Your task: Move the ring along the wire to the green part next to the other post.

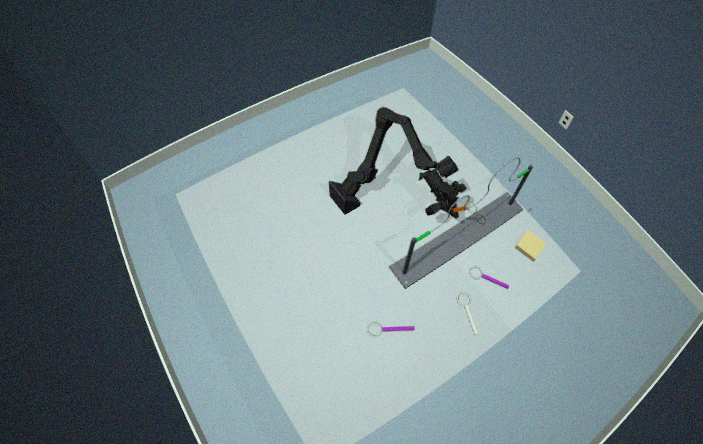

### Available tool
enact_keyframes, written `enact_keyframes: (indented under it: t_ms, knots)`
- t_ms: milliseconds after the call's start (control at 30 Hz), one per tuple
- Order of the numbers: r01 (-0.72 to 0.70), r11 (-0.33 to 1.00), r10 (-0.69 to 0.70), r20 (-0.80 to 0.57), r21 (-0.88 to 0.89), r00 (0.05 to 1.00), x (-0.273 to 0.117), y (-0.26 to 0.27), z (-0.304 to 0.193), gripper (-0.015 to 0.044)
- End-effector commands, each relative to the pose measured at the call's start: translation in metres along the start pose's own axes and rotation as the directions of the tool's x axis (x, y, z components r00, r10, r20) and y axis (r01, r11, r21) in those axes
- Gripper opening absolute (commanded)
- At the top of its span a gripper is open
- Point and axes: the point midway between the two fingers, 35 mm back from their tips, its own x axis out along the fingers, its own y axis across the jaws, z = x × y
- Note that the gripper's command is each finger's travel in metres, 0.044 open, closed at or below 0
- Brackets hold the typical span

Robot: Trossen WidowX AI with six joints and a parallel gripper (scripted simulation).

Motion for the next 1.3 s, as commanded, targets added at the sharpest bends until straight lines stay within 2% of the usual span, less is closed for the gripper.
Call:
enact_keyframes:
  t_ms: [0, 667, 1267]
  knots:
    - [0.011, 1.0, -0.011, 0.002, -0.026, 1.0, -0.001, -0.007, 0.001, -0.015]
    - [0.155, 0.945, -0.164, -0.006, -0.288, 0.986, -0.011, -0.059, 0.008, -0.015]
    - [0.316, 0.721, -0.364, 0.05, -0.616, 0.93, -0.035, -0.112, 0.038, -0.015]
